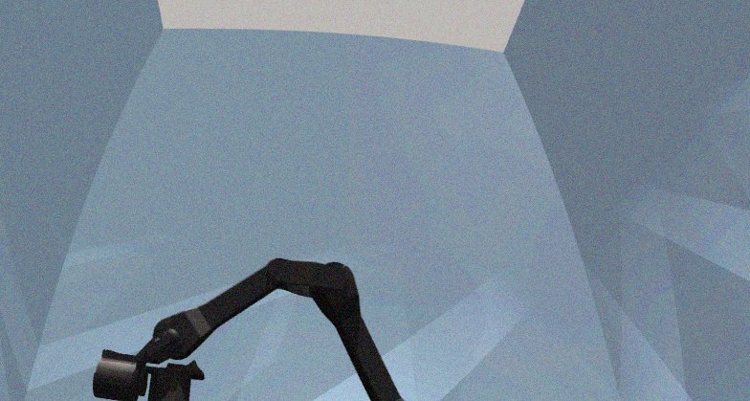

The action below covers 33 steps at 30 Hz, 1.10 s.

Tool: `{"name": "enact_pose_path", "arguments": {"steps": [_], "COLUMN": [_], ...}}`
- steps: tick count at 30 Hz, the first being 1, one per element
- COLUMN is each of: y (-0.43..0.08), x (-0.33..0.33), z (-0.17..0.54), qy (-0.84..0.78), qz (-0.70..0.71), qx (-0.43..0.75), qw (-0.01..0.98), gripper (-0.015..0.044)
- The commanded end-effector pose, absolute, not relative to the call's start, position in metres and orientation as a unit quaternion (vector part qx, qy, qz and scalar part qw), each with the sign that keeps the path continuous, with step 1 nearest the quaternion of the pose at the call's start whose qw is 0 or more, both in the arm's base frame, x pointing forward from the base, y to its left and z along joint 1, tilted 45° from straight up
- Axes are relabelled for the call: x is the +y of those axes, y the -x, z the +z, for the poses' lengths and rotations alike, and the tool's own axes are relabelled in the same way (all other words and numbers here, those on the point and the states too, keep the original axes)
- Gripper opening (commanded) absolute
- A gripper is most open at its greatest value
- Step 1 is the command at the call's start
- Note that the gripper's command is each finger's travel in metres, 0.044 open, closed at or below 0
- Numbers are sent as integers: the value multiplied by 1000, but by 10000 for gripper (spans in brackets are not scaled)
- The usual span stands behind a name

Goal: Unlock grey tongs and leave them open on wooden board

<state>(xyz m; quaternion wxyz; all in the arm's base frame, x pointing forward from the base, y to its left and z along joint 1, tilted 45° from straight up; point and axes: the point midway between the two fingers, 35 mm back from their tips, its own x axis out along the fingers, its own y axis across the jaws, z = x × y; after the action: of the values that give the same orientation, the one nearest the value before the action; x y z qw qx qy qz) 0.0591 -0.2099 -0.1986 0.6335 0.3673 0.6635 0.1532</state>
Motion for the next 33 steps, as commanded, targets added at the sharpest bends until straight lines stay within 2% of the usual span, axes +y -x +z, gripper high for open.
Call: {"name": "enact_pose_path", "arguments": {"steps": [1, 7, 29, 33], "y": [-60, -60, -59, -60], "x": [-204, -201, -202, -204], "z": [-202, -205, -204, -204], "qy": [-371, -371, -368, -368], "qz": [152, 152, 154, 154], "qx": [661, 661, 663, 663], "qw": [634, 634, 633, 633], "gripper": [-150, -150, 427, 440]}}
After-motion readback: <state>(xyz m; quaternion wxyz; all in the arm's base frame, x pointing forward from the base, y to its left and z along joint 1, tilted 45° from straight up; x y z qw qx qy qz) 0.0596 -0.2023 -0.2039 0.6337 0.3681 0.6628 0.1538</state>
